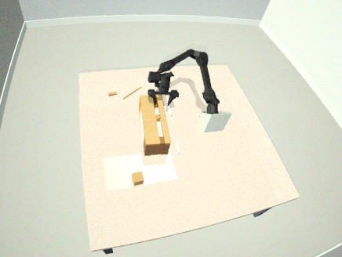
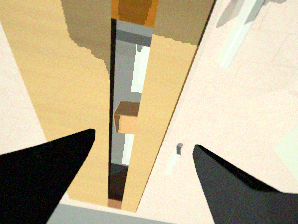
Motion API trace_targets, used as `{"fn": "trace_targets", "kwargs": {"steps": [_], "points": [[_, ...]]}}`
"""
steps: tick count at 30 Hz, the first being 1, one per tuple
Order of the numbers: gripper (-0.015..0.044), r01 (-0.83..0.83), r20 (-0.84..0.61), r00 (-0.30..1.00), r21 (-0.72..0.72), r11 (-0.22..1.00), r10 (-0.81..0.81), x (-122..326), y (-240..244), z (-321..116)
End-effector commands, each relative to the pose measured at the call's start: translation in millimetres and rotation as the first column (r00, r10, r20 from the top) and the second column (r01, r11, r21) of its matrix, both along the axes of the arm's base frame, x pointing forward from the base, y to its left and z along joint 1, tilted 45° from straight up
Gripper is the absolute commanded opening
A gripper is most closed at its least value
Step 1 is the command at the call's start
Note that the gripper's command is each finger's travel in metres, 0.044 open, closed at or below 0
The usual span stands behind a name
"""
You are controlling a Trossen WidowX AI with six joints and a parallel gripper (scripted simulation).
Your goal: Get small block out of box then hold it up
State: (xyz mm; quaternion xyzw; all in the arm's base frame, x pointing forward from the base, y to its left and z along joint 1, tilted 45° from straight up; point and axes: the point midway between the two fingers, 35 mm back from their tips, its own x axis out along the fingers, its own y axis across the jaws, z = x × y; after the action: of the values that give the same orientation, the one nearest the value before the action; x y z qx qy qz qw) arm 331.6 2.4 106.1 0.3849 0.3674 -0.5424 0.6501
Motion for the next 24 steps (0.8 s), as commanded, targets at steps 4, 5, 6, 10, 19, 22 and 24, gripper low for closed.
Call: {"fn": "trace_targets", "kwargs": {"steps": [4,5,6,10,19,22,24], "points": [[0.0400,0.066,-0.042,0.997,0.010,0.998,-0.066,-15.2,1.6,-5.7],[0.0400,0.066,-0.042,0.997,0.010,0.998,-0.066,-15.2,1.5,-5.9],[0.0400,0.066,-0.042,0.997,0.010,0.998,-0.066,-15.1,1.1,-6.3],[0.0400,0.066,-0.042,0.997,0.010,0.998,-0.066,-14.4,-2.0,-9.9],[0.0400,0.066,-0.042,0.997,0.011,0.998,-0.066,-12.9,-11.8,-20.8],[0.0400,0.066,-0.042,0.997,0.011,0.998,-0.066,-12.5,-15.2,-24.4],[0.0400,0.066,-0.042,0.997,0.010,0.998,-0.066,-12.3,-17.4,-26.8]]}}
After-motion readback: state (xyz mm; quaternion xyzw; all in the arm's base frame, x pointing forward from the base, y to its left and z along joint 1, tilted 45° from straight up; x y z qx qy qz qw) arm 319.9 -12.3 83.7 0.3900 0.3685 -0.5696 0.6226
